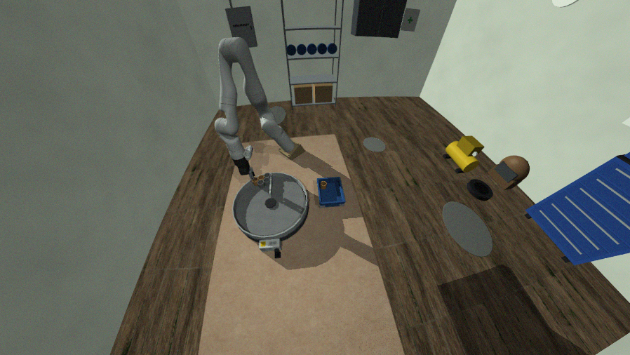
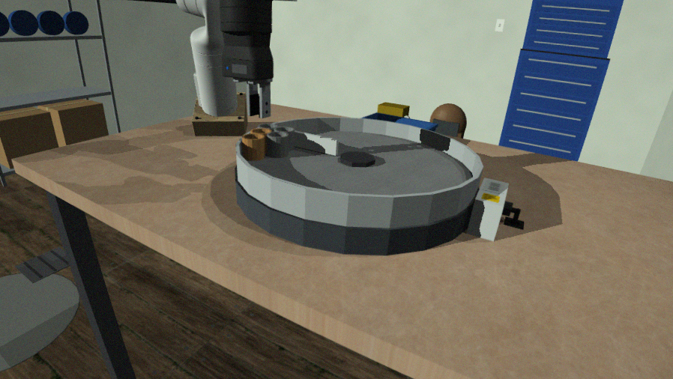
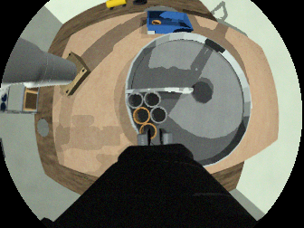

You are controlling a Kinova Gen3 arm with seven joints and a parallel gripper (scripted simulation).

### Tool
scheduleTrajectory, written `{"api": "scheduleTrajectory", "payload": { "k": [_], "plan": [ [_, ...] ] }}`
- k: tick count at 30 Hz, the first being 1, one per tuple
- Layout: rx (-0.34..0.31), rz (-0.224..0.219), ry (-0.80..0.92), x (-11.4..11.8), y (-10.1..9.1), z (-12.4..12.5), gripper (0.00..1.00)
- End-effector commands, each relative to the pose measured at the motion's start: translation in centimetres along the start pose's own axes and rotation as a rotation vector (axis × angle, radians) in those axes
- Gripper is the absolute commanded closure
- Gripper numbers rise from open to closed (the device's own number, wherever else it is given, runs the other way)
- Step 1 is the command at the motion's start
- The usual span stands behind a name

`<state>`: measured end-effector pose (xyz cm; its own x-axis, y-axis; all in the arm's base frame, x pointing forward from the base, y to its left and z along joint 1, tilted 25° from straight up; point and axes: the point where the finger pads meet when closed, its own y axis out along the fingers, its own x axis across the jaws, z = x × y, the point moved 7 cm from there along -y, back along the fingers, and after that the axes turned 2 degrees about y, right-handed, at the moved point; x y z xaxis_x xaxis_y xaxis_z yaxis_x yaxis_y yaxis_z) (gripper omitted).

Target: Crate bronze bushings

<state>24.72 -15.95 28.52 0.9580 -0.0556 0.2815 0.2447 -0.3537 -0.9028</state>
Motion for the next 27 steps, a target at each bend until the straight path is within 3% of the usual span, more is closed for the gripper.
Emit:
{"api": "scheduleTrajectory", "payload": {
  "k": [1,9,14,27],
  "plan": [
    [0.008,0.005,0.008,-0.2,0.2,-0.1,0.55],
    [0.008,0.005,0.008,-0.2,0.2,-0.1,0.55],
    [0.009,0.005,0.008,-0.2,1.7,-0.1,0.55],
    [0.008,0.005,0.007,-0.2,2.0,-0.1,0.55]
  ]
}}
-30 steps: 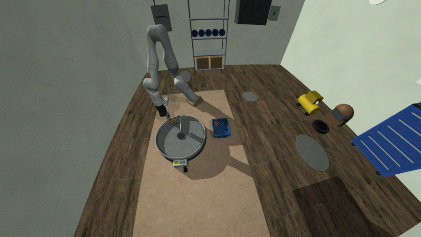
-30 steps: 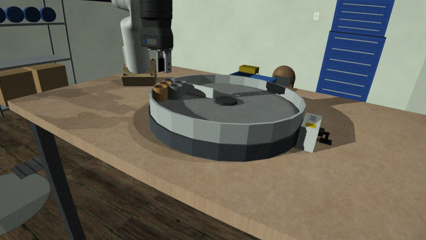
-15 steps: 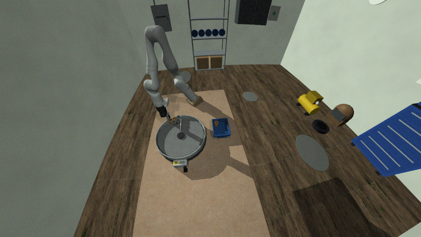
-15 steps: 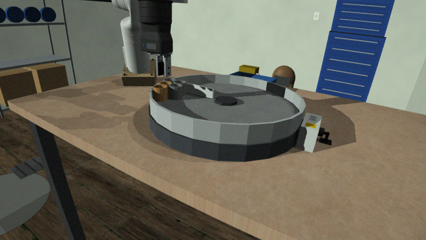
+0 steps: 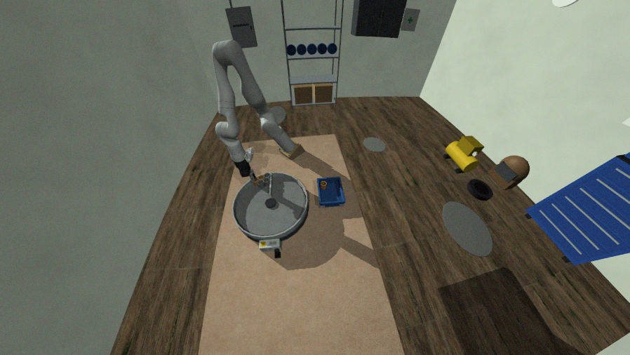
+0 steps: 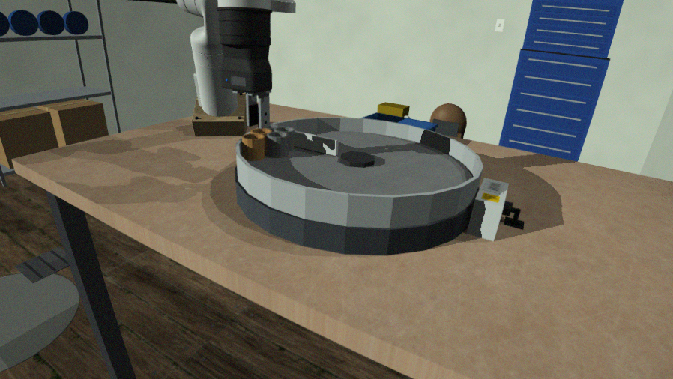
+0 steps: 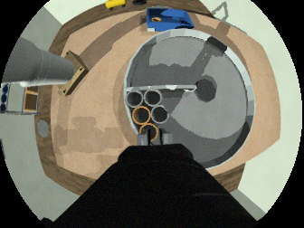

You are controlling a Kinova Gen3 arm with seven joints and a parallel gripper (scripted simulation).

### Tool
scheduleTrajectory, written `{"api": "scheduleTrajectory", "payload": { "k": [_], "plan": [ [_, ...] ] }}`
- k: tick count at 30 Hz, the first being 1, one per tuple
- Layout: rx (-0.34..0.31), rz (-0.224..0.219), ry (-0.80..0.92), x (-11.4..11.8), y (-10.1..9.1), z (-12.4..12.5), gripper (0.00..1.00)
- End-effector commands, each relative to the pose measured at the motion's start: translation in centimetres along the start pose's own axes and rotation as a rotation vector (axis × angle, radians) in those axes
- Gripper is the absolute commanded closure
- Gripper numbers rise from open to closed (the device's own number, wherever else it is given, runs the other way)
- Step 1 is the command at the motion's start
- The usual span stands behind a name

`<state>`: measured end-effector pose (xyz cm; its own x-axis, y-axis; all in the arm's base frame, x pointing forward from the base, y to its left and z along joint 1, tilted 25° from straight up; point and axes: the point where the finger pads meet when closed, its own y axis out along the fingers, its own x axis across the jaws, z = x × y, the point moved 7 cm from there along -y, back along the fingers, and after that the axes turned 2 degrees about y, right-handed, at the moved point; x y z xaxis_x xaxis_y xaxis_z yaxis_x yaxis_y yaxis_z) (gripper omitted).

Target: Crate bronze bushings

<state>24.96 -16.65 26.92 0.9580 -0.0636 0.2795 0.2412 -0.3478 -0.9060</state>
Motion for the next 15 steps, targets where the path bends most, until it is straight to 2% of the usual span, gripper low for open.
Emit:
{"api": "scheduleTrajectory", "payload": {
  "k": [1,4,15],
  "plan": [
    [0.003,0.000,0.001,-0.01,0.52,0.03,0.55],
    [0.003,0.001,0.001,-0.01,1.42,0.04,0.55],
    [0.003,0.001,0.001,-0.01,1.42,0.04,0.55]
  ]
}}
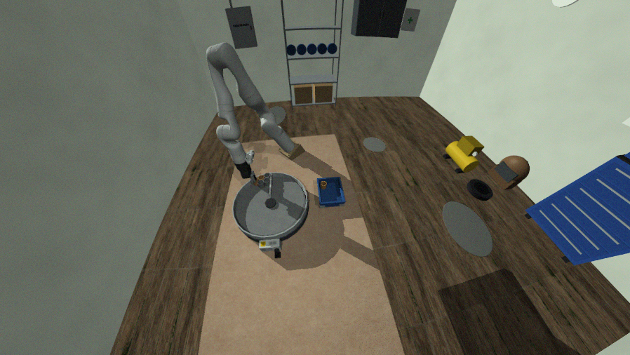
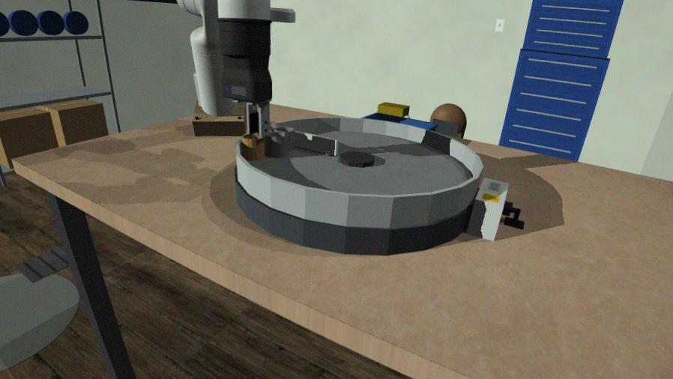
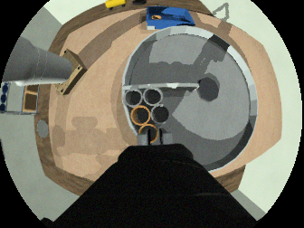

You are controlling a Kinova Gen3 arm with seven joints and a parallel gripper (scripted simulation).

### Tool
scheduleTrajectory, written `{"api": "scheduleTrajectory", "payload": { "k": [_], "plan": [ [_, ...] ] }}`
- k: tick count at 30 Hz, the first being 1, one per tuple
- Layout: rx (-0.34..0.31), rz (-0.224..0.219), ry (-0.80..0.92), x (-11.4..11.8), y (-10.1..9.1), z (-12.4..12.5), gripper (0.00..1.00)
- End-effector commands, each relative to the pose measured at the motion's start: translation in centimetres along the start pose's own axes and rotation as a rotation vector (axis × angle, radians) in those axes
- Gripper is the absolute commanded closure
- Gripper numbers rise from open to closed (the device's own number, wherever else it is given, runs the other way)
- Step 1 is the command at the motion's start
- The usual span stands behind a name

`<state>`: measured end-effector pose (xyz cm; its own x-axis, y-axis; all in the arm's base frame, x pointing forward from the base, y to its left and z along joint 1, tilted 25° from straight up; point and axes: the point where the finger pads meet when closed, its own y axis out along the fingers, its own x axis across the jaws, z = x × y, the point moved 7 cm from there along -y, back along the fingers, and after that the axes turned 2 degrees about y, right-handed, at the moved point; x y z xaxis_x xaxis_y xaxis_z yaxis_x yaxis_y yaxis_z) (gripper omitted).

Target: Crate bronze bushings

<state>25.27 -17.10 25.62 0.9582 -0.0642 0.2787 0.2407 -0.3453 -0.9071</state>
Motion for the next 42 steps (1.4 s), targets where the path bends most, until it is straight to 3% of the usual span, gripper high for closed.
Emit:
{"api": "scheduleTrajectory", "payload": {
  "k": [1,42],
  "plan": [
    [0.001,0.000,0.000,0.0,0.0,0.0,0.55],
    [0.000,0.000,0.001,0.0,2.0,0.0,0.55]
  ]
}}
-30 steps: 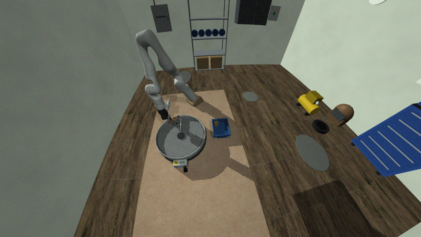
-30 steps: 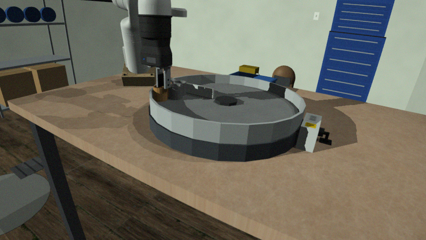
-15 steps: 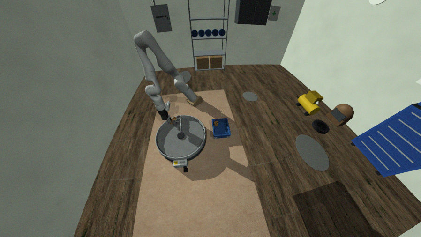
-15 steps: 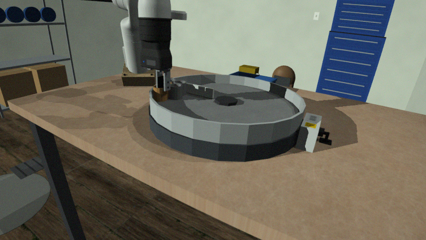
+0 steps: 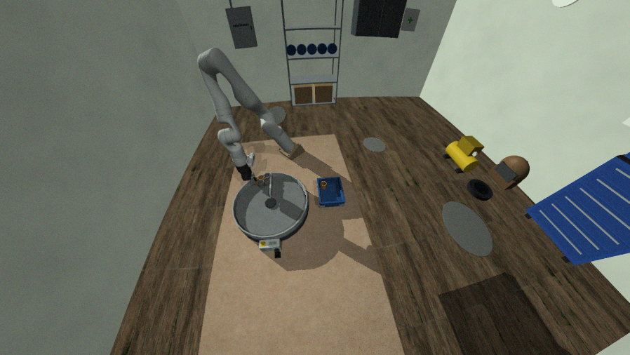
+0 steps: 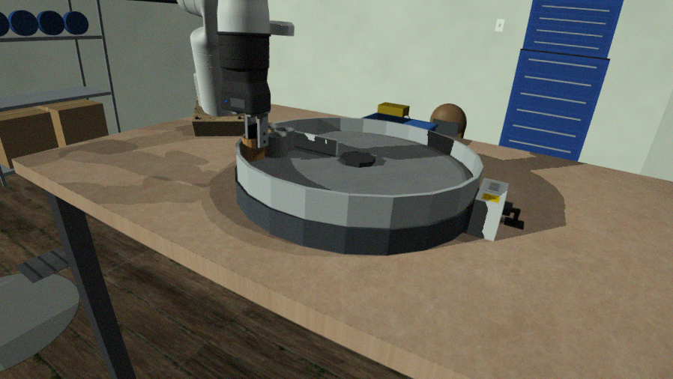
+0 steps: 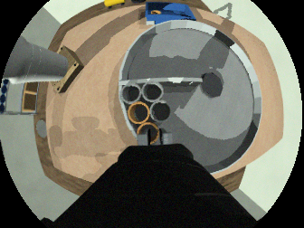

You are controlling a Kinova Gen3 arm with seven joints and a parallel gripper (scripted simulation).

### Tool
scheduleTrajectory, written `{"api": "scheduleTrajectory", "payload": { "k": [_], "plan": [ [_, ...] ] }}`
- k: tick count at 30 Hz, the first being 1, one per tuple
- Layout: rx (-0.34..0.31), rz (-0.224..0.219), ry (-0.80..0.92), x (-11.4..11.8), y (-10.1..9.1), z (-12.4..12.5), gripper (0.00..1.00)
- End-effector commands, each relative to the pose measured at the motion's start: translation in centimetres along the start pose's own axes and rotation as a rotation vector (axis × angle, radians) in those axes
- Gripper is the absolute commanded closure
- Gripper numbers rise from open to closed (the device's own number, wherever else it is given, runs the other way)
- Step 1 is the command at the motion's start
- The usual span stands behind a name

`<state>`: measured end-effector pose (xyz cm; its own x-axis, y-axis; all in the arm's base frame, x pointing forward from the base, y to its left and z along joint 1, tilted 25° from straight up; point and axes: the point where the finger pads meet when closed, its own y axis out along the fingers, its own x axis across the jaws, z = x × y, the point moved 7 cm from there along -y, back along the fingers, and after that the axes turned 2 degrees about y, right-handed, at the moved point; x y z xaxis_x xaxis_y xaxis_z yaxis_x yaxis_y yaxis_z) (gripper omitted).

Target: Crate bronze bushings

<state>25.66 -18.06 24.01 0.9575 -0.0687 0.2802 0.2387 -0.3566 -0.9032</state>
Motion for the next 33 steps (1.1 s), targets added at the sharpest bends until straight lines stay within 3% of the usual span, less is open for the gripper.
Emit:
{"api": "scheduleTrajectory", "payload": {
  "k": [1,27,28,33],
  "plan": [
    [0.012,0.000,-0.004,0.03,0.14,0.32,0.55],
    [0.012,0.000,-0.004,0.02,0.82,0.32,0.55],
    [0.012,0.000,-0.004,0.02,0.81,0.30,1.00],
    [0.012,0.000,-0.004,0.02,0.81,0.30,1.00]
  ]
}}
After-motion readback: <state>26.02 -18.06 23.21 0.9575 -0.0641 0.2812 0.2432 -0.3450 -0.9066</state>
